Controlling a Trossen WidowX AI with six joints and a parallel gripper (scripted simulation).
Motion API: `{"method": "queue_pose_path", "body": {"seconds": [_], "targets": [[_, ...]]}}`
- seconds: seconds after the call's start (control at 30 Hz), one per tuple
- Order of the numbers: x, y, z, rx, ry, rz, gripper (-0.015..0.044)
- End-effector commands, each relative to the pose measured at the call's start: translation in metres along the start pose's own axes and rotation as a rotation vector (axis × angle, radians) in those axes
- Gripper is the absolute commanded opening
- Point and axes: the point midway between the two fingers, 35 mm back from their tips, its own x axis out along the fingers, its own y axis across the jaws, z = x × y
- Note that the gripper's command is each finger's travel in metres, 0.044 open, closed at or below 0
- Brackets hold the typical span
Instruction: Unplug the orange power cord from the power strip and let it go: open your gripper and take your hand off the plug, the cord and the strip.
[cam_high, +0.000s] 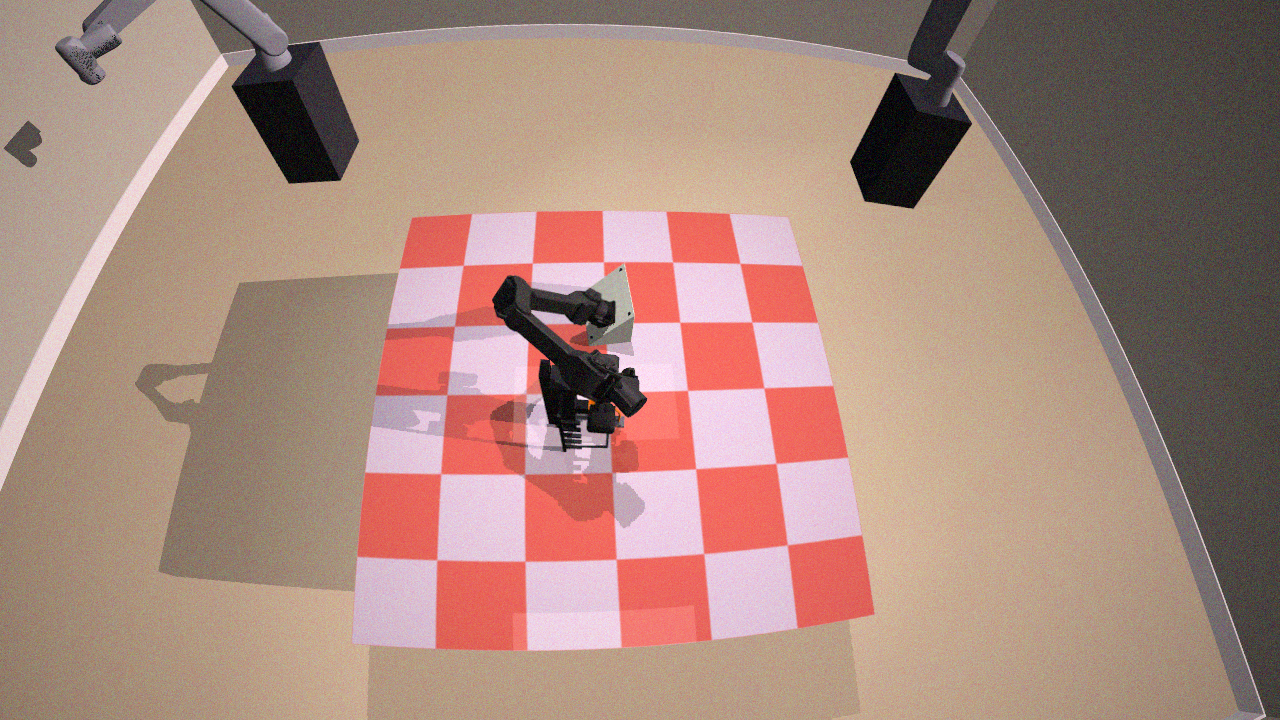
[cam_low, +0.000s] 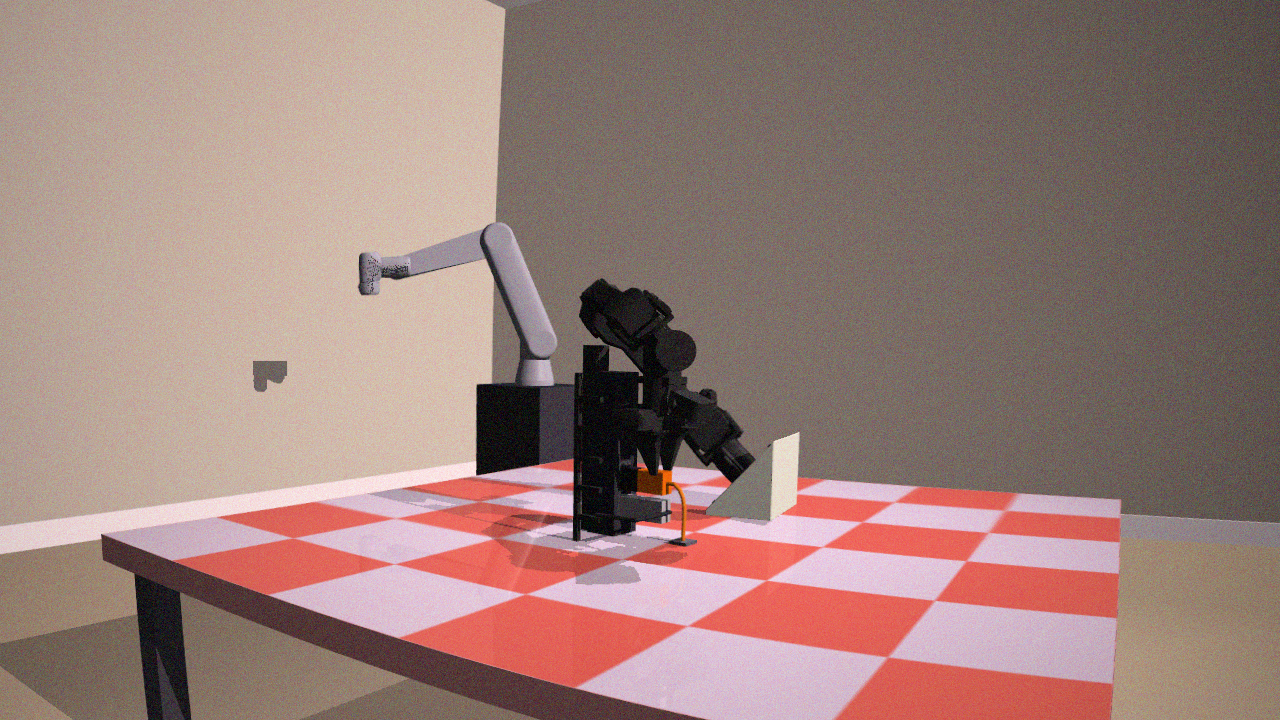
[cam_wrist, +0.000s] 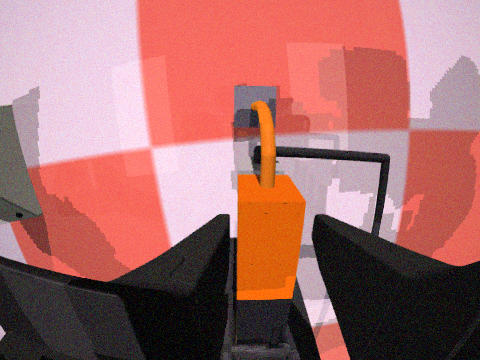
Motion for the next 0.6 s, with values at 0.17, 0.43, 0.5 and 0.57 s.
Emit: {"method": "queue_pose_path", "body": {"seconds": [0.17,0.43,0.5,0.57], "targets": [[0.0049,0.0003,-0.0006,0.000,0.002,0.003,0.0134],[0.0049,0.0003,-0.0006,0.000,0.002,0.003,0.0022],[0.0049,0.0003,-0.0006,0.000,0.002,0.003,0.0008],[0.0049,0.0003,-0.0004,0.000,0.002,0.003,0.0000]]}}
